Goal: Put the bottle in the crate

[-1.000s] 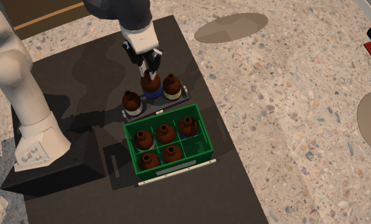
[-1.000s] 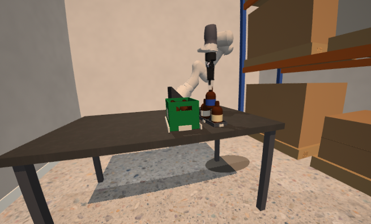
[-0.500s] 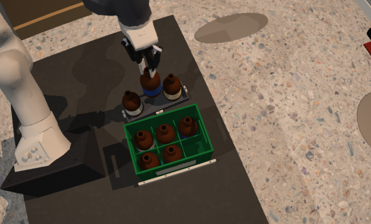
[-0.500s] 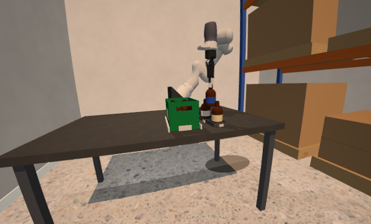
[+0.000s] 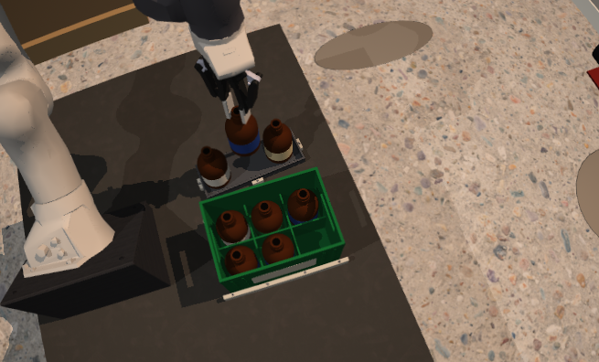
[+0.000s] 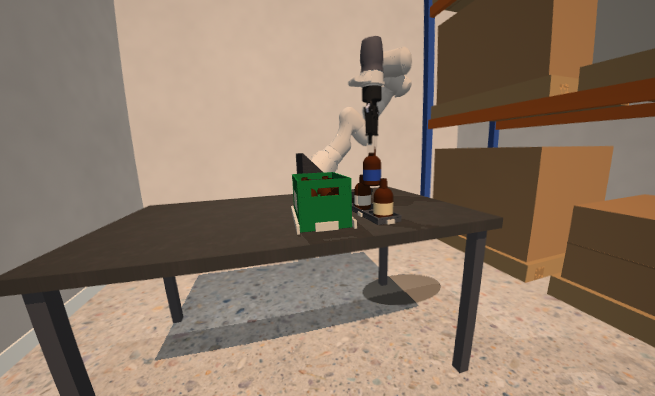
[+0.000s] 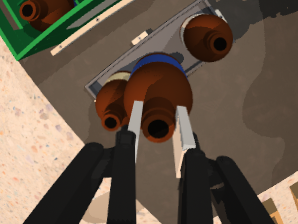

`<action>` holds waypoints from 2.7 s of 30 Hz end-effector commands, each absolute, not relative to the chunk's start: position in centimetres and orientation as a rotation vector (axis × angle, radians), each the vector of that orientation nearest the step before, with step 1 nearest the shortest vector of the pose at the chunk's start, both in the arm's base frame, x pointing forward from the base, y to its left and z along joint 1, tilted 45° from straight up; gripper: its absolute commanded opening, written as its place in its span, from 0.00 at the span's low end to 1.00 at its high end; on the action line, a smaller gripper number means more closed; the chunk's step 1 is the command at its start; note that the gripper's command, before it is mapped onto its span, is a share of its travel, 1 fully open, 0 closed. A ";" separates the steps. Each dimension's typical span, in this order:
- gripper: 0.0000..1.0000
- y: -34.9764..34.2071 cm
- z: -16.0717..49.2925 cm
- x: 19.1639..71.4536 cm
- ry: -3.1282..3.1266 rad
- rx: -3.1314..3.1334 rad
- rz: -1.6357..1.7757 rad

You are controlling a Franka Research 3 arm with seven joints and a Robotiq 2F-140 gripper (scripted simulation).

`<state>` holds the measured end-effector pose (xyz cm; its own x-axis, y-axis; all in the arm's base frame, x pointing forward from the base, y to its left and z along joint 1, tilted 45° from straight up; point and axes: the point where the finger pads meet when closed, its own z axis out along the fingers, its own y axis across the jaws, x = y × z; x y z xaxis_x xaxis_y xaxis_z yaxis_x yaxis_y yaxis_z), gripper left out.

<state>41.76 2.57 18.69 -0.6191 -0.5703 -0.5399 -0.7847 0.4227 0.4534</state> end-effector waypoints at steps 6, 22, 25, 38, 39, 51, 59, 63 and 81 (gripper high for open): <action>0.00 2.2 19.0 41.8 2.384 -1.160 1.001; 0.00 2.2 19.0 41.8 2.384 -1.160 1.001; 0.00 2.2 19.0 41.8 2.384 -1.160 1.001; 0.00 2.2 19.0 41.8 2.384 -1.160 1.001; 0.00 2.2 19.0 41.8 2.384 -1.160 1.001; 0.00 2.1 19.1 41.8 2.384 -1.160 1.001; 0.00 1.9 19.3 41.8 2.384 -1.160 1.001; 0.00 1.6 19.6 41.8 2.384 -1.160 1.001; 0.00 0.3 20.9 41.8 2.384 -1.160 1.001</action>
